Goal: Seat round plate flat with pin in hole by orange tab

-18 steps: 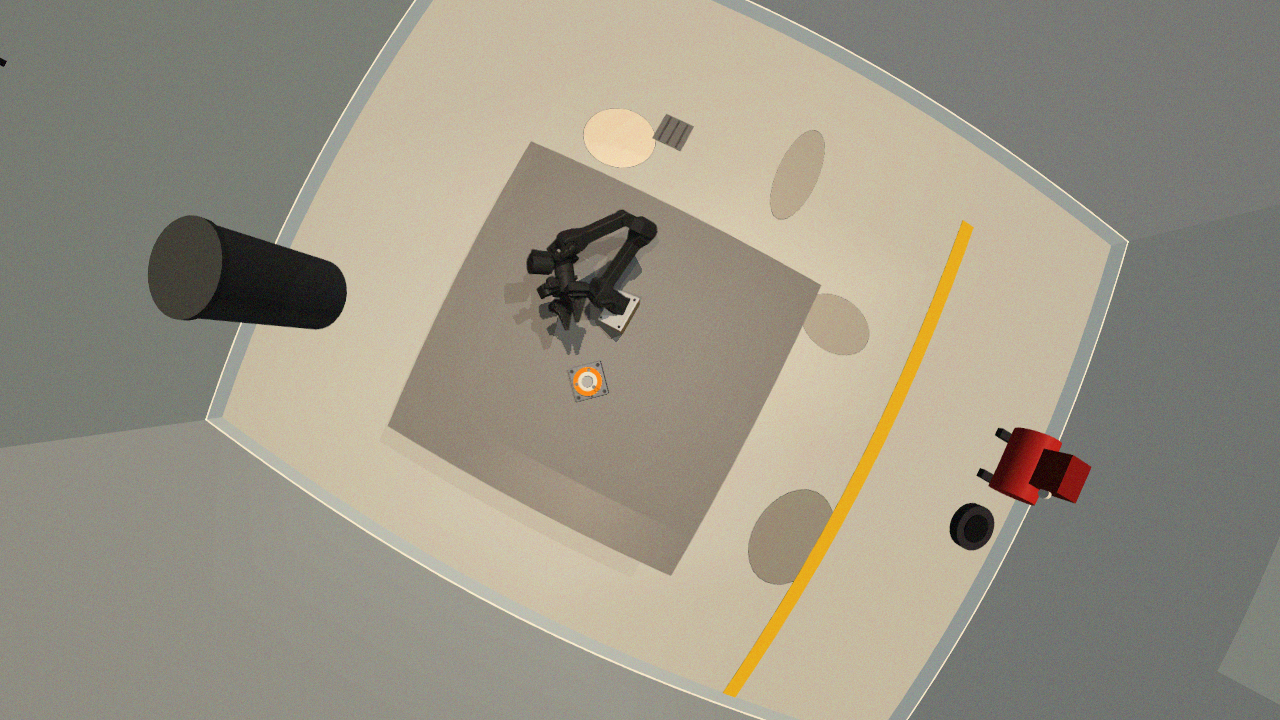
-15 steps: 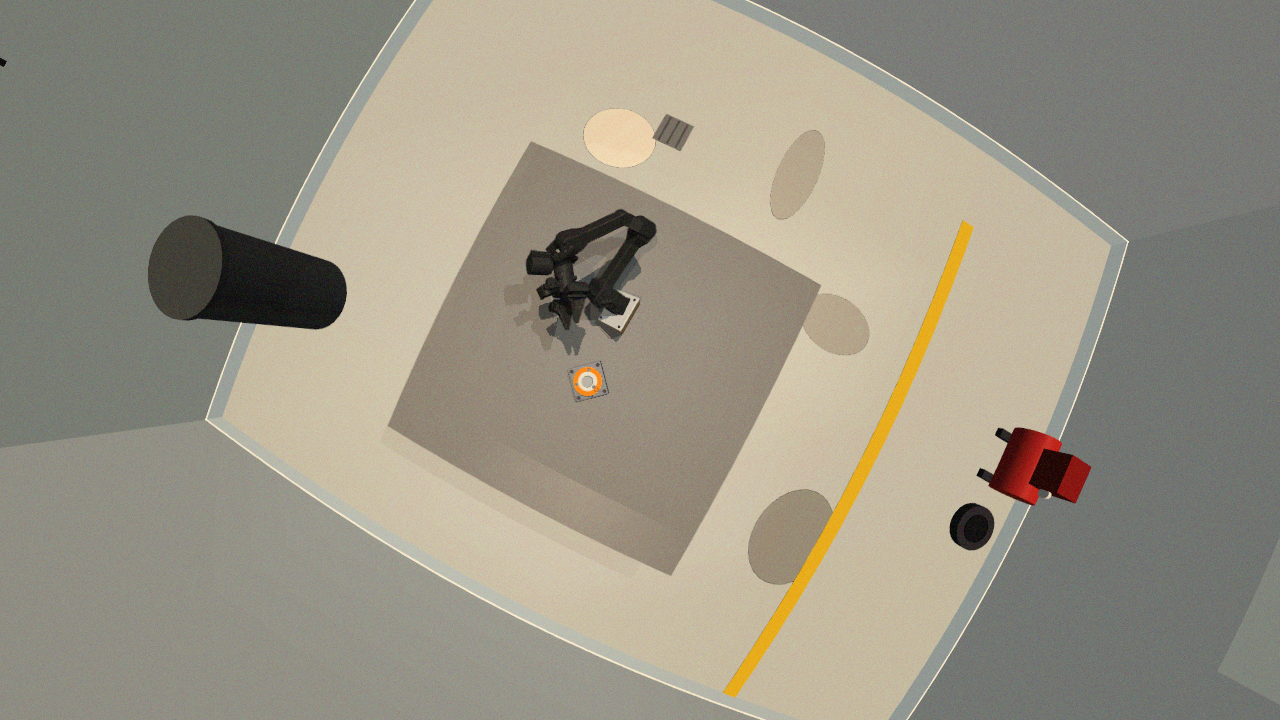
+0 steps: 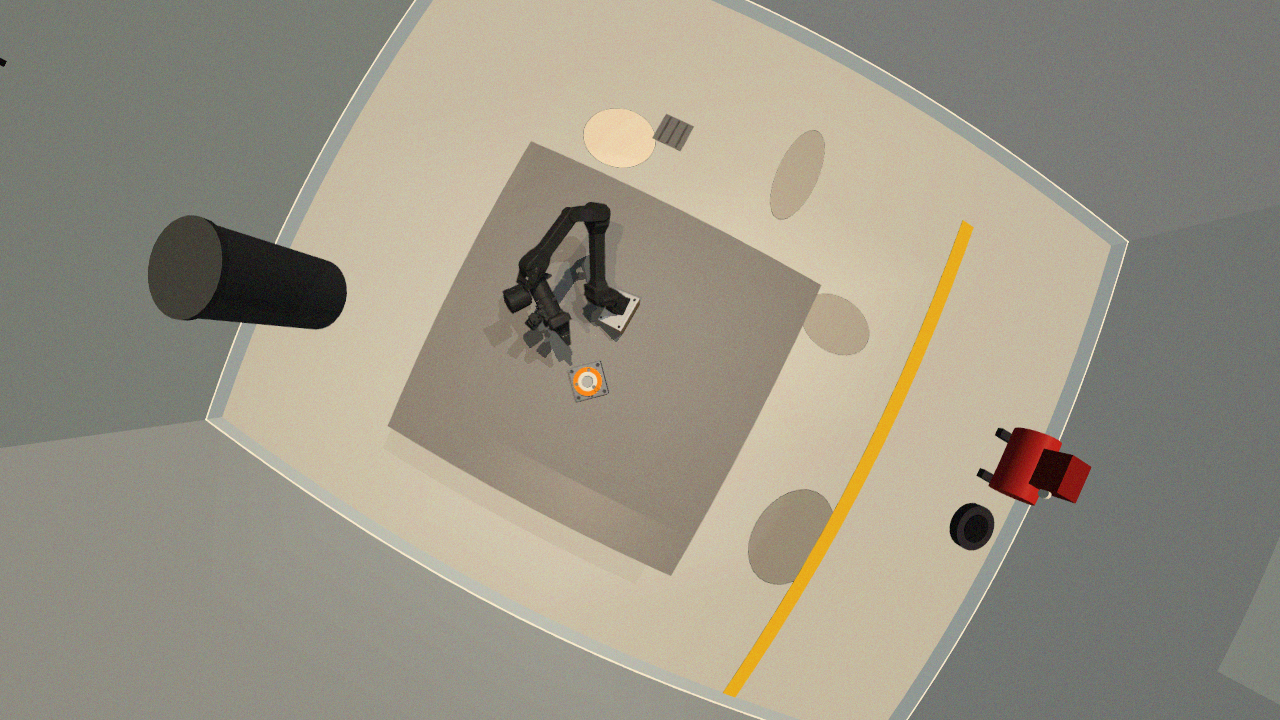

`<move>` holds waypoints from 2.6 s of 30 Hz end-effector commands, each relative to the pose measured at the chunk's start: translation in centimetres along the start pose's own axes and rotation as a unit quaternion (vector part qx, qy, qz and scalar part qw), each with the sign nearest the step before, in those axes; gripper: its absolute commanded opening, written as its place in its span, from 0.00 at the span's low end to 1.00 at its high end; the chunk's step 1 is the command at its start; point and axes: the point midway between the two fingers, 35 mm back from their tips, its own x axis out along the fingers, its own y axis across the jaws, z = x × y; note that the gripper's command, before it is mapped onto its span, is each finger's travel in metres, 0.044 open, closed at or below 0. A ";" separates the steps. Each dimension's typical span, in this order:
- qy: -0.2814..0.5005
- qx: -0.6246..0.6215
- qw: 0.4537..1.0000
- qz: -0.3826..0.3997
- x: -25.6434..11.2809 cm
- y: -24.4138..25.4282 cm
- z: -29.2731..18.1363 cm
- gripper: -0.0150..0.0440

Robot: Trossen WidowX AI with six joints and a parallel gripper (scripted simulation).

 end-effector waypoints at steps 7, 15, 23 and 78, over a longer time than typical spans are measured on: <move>0.120 0.037 0.984 -0.126 4.8 -2.5 1.3 0.25; 0.199 0.027 0.949 -0.244 9.5 -4.3 1.3 0.25; 0.254 -0.004 0.906 -0.337 14.8 -5.4 0.5 0.25; 0.261 -0.149 0.791 -0.533 25.0 -12.5 -1.2 0.25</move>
